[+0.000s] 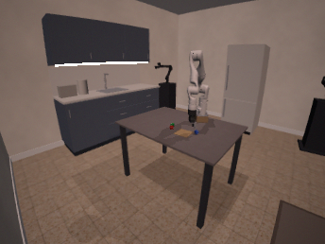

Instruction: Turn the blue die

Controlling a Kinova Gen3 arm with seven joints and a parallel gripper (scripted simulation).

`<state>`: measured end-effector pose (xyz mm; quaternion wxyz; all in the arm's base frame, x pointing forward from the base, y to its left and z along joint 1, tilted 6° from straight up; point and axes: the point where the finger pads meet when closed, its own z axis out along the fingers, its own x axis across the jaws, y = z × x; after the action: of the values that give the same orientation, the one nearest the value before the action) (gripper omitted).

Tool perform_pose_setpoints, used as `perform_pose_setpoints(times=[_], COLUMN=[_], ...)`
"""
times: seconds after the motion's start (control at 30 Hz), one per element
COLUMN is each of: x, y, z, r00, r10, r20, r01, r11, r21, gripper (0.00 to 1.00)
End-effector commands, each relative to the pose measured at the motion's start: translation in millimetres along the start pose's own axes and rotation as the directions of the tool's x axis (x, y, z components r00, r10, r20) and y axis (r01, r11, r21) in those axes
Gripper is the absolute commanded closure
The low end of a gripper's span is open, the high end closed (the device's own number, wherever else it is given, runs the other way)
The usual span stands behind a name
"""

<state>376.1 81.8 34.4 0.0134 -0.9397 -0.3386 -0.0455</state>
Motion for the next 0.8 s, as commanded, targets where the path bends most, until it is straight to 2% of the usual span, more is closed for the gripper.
perform_pose_setpoints(times=[0.0,0.1,0.17,0.4,0.53,0.77], x=[3,3,3,2,2,2], y=[4,4,4,4,4,4], z=[-23.7,-41.1,-41.1,-71.4,-77.8,-78.5], r00=[1.000,1.000,1.000,1.000,1.000,1.000], r10=[0.007,0.007,0.007,0.007,0.007,0.007], r20=[-0.013,-0.013,-0.013,-0.013,-0.013,-0.013], r01=[-0.007,-0.007,-0.007,-0.007,-0.007,-0.007], r11=[1.000,1.000,1.000,1.000,1.000,1.000], r21=[-0.008,-0.008,-0.008,-0.008,-0.008,-0.008], gripper=[0.00,0.00,0.00,0.00,0.00,0.00])
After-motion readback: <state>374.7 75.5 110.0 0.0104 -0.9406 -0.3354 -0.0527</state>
